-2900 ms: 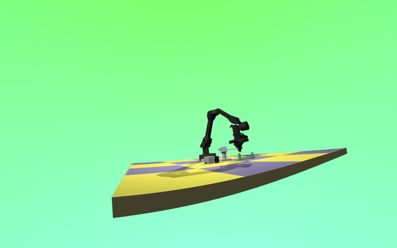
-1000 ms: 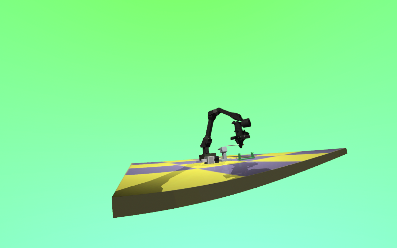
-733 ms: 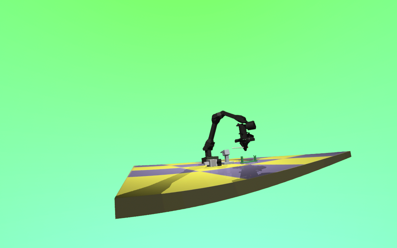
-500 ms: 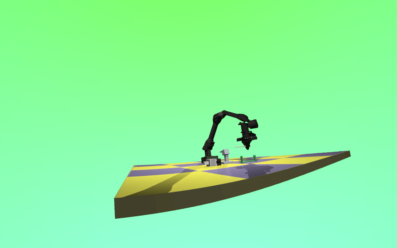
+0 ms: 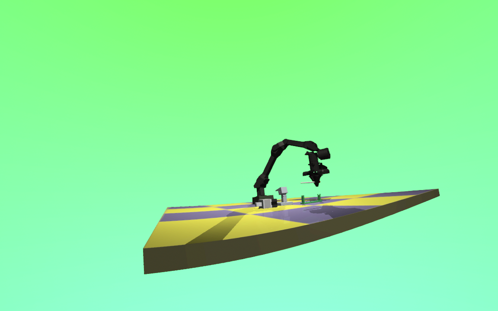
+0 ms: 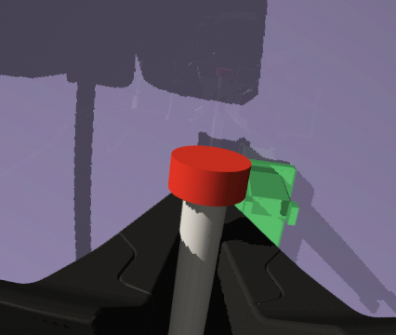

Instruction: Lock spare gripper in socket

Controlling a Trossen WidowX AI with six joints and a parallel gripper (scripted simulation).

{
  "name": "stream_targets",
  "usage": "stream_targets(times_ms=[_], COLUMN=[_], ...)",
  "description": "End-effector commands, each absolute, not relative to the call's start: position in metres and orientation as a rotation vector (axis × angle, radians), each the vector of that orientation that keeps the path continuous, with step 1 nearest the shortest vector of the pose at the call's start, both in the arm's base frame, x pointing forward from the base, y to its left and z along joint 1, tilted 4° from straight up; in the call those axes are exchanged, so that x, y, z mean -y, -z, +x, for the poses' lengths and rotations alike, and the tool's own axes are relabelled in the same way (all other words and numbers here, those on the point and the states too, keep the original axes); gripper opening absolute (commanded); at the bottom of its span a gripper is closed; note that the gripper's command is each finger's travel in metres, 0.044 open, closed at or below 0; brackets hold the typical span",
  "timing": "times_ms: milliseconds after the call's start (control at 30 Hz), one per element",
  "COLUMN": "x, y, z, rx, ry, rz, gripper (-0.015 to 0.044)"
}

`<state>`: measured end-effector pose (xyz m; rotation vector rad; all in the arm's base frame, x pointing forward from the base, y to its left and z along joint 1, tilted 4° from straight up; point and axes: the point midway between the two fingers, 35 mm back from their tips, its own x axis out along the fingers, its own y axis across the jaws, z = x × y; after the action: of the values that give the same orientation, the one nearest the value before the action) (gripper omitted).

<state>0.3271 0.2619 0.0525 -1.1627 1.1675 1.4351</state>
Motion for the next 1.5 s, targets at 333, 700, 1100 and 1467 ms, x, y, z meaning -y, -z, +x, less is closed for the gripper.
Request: stream_targets(times_ms=[333,700,1100,1467], x=[-0.284,-0.285,-0.285,-0.286], y=[-0.052,-0.04,-0.023,-0.006], z=[0.35,0.35,0.349,0.348], rx=[-1.155,-1.159,-1.149,-1.141], ry=[-1.44,-1.441,-1.437,-1.434], rz=[-1.167,-1.169,-1.171,-1.171], gripper=[0.0,0.0,0.0,0.0])
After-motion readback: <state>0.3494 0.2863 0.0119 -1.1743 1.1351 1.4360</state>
